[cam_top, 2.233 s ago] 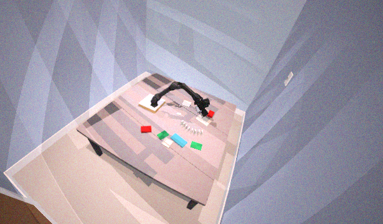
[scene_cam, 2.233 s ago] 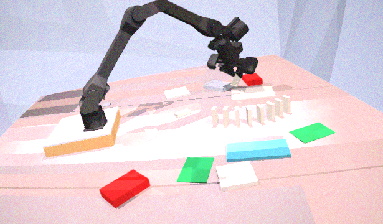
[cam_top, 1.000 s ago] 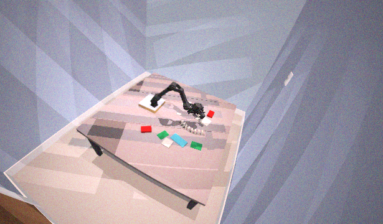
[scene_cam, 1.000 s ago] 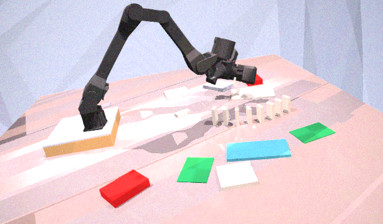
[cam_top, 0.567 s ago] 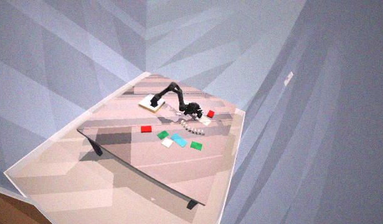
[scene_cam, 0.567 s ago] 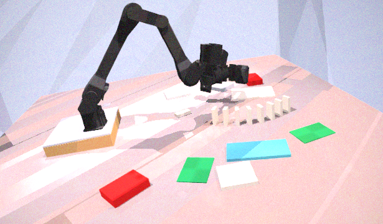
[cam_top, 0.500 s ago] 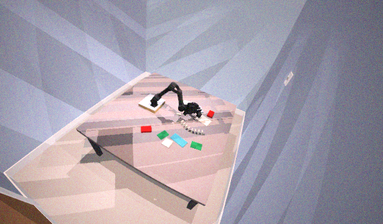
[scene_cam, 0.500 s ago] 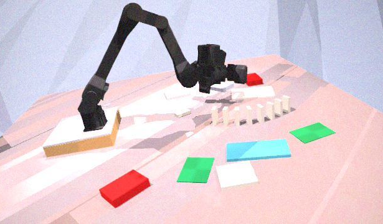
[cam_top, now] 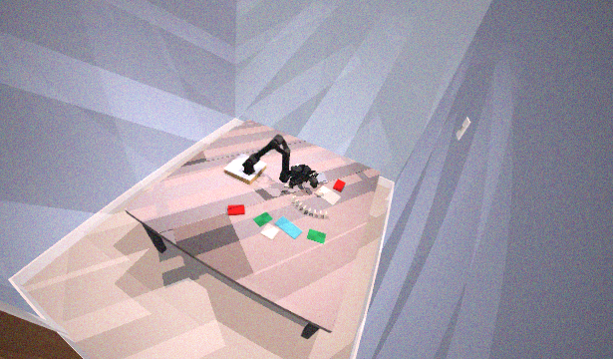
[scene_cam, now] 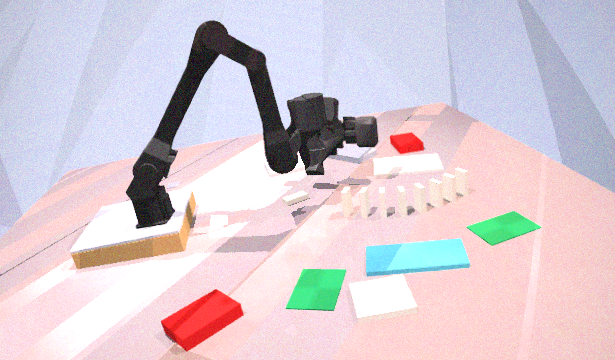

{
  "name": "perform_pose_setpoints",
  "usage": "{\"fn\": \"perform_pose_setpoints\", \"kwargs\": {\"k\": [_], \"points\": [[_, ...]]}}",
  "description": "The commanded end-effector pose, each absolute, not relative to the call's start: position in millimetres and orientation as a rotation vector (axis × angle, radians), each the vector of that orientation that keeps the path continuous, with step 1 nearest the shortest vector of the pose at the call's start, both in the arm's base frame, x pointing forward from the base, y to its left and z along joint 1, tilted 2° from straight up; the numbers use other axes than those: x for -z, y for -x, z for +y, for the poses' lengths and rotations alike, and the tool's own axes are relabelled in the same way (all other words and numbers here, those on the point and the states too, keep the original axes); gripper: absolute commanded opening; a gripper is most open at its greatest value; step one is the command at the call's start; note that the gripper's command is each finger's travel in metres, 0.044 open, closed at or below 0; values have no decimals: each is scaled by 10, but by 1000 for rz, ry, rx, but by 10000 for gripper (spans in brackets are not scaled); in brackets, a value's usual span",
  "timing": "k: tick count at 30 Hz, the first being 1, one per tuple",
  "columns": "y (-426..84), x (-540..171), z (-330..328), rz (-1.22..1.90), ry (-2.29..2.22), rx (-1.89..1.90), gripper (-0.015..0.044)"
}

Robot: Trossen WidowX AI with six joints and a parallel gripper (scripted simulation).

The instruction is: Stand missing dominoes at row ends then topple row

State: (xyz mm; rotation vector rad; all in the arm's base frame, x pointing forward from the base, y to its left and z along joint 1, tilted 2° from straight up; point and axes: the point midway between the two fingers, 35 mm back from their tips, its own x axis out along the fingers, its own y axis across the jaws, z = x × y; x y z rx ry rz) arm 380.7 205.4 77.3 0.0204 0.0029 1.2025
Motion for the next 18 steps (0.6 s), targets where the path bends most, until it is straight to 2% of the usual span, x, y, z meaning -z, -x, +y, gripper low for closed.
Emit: {"fn": "perform_pose_setpoints", "kwargs": {"k": [1,18], "points": [[-3771,-812,2039,-13,-20,-1211,107],[-3781,-710,2049,-10,-9,-1213,107]]}}
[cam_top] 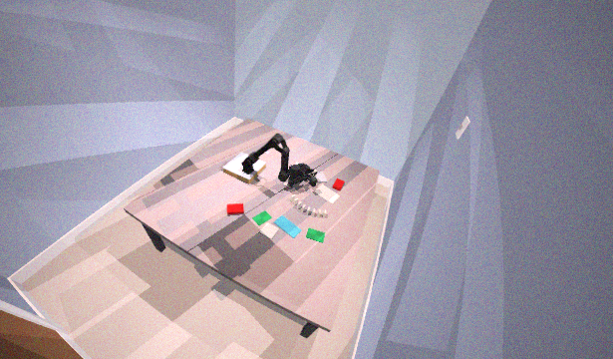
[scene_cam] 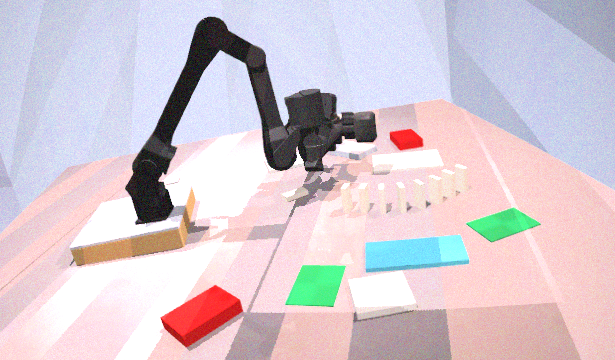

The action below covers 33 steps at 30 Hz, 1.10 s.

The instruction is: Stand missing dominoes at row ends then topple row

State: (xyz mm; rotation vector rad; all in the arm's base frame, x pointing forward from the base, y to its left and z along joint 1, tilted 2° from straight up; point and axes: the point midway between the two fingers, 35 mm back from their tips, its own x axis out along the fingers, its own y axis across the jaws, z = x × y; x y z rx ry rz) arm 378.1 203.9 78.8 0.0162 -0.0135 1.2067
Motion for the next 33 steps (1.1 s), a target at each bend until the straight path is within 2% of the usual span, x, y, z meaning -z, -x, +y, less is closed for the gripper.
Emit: {"fn": "perform_pose_setpoints", "kwargs": {"k": [1,13,25,33], "points": [[-3785,-669,2052,-8,-4,-1214,107],[-3789,-165,2090,6,51,-1226,107],[-3787,-136,2092,7,54,-1227,107],[-3787,-136,2092,7,54,-1227,317]]}}
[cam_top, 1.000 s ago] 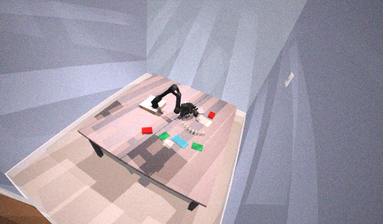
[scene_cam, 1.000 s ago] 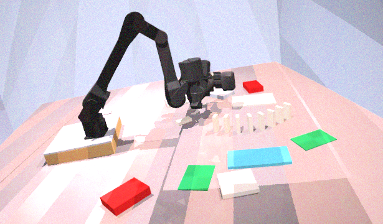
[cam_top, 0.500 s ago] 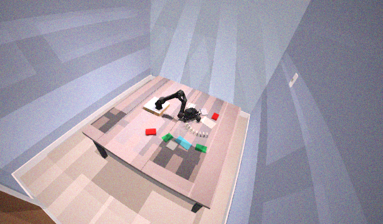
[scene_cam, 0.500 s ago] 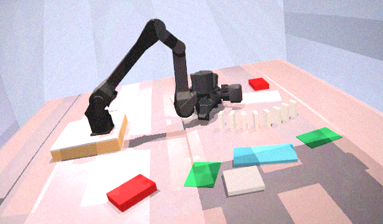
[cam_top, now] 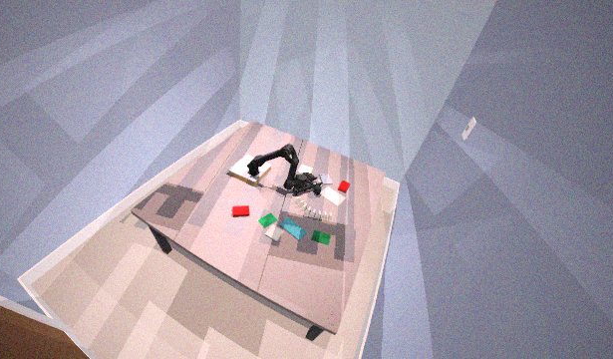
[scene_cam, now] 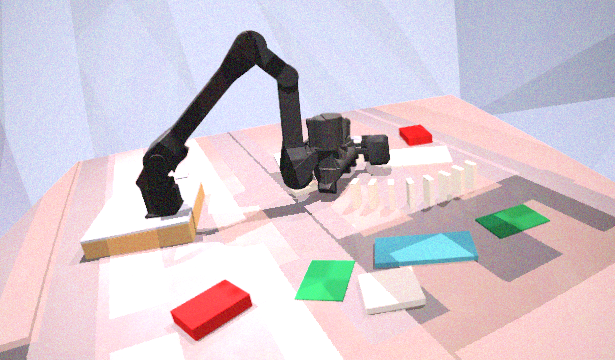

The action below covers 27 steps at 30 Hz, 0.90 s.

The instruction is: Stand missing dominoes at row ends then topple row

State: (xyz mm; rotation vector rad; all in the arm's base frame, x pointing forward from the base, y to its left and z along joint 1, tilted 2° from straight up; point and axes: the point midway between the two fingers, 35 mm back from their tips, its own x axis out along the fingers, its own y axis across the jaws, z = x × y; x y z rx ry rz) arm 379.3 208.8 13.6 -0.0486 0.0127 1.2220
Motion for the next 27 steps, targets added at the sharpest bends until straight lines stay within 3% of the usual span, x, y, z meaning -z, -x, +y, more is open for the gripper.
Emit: {"fn": "perform_pose_setpoints", "kwargs": {"k": [1,5,18,27], "points": [[-3787,-136,2092,7,54,-1227,343],[-3787,-136,2092,7,54,-1227,440],[-3824,-644,2085,17,47,-1217,440],[-4640,-519,2440,318,87,-1050,440]]}}
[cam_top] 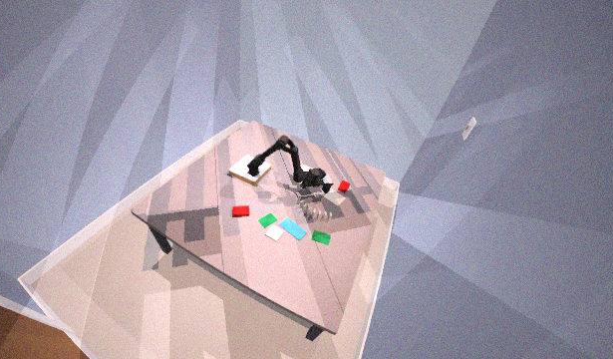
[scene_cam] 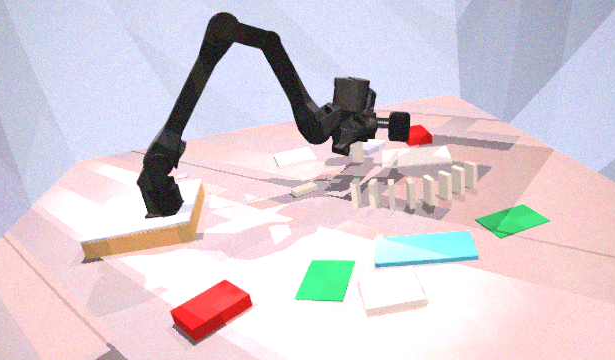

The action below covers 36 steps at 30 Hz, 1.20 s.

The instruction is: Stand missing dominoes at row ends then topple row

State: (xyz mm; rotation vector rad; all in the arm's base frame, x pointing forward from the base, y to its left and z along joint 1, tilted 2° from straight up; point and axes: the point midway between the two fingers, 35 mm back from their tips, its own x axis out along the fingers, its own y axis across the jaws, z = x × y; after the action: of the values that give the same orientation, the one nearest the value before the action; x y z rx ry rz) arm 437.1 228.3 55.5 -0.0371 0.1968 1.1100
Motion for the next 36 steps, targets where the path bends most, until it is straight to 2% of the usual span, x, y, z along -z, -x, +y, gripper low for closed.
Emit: {"fn": "perform_pose_setpoints", "kwargs": {"k": [1,11,28,36], "points": [[-4700,-497,2479,362,105,-1034,440],[-4852,-541,2720,761,414,-926,440],[-4060,-968,2417,1256,866,-952,440],[-3919,-1057,2333,1328,923,-966,440]]}}
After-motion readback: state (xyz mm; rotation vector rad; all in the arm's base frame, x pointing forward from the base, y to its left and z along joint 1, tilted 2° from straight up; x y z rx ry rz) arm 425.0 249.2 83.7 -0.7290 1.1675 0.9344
